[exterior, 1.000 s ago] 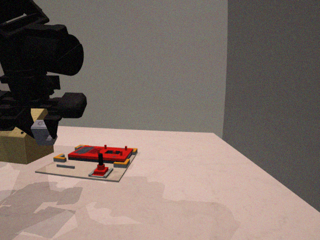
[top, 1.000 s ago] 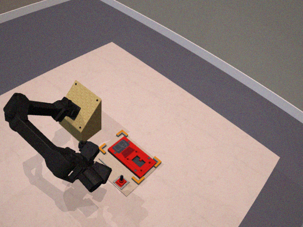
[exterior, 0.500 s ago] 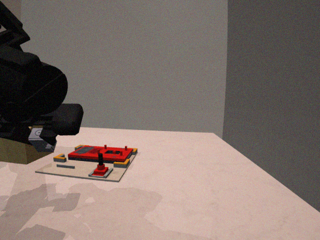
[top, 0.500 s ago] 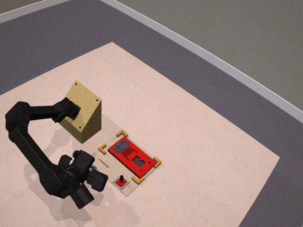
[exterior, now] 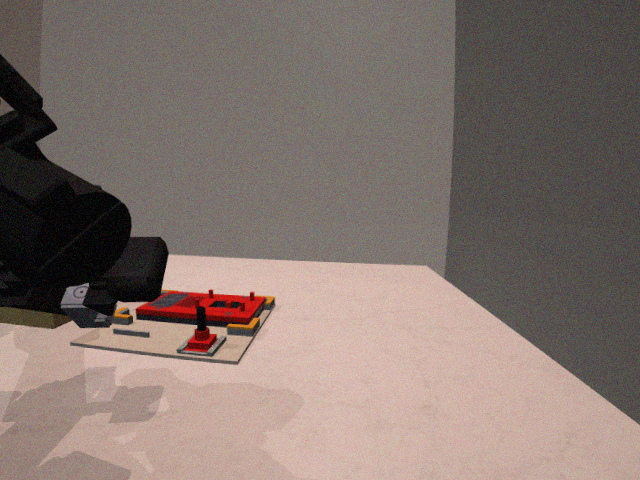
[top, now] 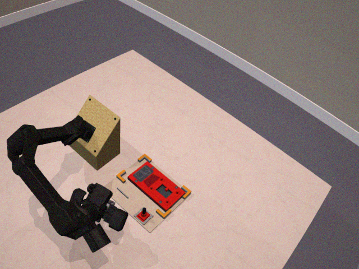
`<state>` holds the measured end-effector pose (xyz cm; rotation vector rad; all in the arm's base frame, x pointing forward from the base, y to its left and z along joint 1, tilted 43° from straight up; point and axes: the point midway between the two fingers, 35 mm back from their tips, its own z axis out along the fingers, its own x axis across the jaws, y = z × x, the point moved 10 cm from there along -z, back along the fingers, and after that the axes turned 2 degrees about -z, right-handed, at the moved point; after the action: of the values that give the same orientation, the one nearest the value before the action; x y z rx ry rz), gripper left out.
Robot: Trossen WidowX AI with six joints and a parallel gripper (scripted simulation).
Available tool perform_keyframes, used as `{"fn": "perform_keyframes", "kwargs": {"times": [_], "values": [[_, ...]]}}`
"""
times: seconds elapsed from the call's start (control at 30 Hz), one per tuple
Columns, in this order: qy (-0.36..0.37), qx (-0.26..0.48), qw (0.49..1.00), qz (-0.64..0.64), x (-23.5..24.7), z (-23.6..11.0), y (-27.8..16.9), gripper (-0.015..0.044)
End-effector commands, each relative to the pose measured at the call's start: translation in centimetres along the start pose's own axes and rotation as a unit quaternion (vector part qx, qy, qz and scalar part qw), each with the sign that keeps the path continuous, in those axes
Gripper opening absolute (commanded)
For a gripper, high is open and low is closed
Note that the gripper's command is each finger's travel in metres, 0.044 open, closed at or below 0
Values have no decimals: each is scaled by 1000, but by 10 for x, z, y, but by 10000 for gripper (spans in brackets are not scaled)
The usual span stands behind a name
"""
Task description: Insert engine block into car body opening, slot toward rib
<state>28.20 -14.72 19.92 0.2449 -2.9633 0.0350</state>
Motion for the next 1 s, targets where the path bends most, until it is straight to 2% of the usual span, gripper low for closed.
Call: {"fn": "perform_keyframes", "kwargs": {"times": [0.0,0.97], "values": [[3,-1,1000,-4,0,8,-5,0],[4,-1,1000,-4,1,47,-40,0]]}}
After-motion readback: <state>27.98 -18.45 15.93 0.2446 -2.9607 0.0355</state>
